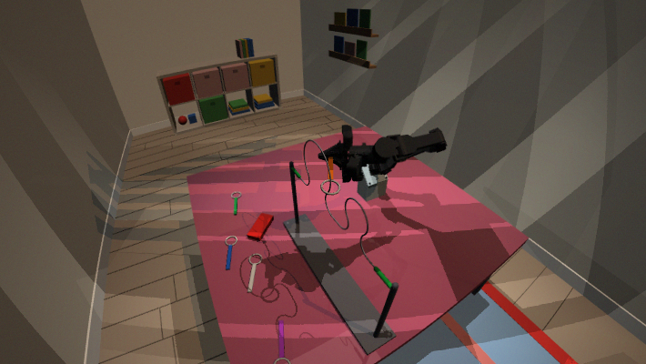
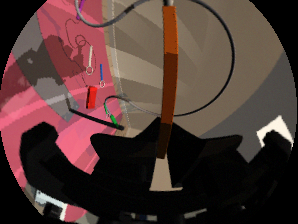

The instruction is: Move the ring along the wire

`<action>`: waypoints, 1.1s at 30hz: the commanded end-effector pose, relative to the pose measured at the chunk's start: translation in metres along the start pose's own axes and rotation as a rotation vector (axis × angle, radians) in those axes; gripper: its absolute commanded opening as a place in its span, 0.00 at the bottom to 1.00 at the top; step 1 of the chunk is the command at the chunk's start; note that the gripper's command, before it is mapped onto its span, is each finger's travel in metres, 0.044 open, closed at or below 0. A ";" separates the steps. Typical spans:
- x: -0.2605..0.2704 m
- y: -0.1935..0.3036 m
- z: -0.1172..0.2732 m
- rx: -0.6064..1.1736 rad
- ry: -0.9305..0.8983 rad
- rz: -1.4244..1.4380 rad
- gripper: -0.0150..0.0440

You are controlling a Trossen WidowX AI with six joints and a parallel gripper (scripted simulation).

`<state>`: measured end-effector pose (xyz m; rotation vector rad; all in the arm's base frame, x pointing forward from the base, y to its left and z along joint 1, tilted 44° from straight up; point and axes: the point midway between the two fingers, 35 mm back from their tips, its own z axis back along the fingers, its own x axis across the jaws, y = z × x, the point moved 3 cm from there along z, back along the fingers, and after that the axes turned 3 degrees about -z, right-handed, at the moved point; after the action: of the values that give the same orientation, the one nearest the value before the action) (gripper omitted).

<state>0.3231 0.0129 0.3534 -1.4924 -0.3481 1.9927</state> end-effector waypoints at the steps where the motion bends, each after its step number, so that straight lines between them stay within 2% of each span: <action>1: 0.000 0.000 -0.001 -0.003 -0.024 -0.053 0.00; 33: 0.007 0.001 -0.002 -0.035 -0.220 -0.400 0.00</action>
<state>0.3233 0.0168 0.3470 -1.1549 -0.6848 1.8542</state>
